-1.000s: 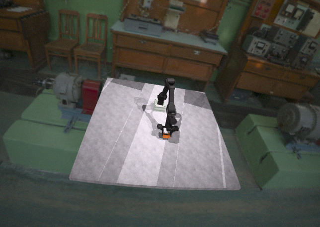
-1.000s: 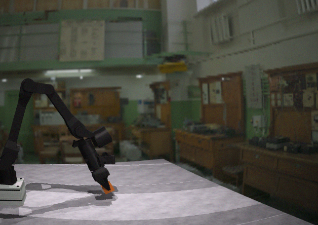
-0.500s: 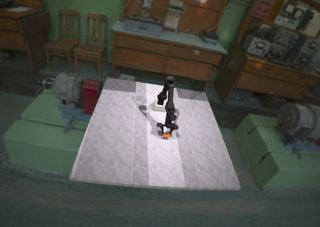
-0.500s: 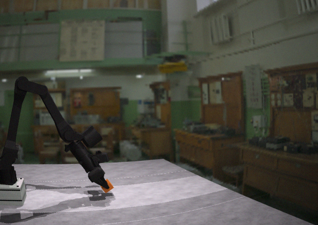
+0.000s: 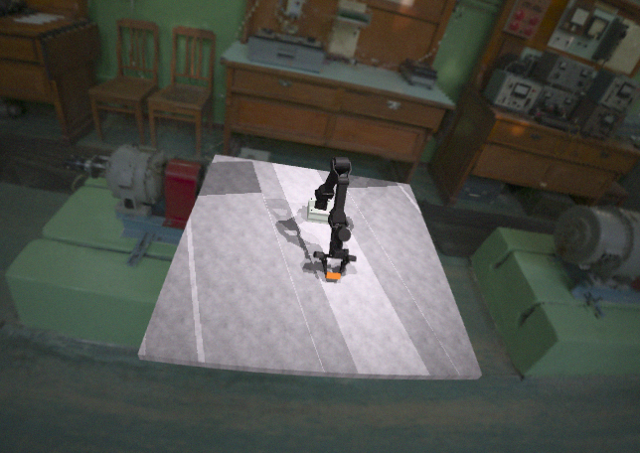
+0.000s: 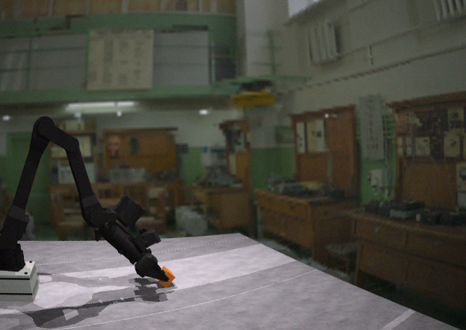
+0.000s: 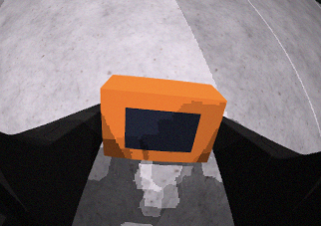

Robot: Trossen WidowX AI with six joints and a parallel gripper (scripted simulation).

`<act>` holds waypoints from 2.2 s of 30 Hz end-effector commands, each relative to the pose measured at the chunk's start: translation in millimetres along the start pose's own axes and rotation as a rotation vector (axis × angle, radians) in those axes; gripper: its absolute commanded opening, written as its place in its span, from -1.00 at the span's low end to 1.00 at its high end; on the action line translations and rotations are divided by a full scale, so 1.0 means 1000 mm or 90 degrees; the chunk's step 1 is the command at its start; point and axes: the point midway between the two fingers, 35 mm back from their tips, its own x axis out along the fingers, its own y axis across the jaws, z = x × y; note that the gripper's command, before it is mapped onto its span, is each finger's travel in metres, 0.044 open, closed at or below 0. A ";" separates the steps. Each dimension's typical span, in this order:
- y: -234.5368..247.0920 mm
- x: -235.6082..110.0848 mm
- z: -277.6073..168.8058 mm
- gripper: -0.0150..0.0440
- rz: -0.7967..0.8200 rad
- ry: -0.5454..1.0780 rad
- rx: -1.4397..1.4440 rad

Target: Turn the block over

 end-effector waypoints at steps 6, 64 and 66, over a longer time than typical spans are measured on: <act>0.000 0.009 -0.011 -0.49 -0.002 -0.074 -0.006; -0.004 -0.011 -0.020 1.00 -0.004 -0.266 -0.003; -0.004 -0.011 -0.020 1.00 -0.004 -0.266 -0.003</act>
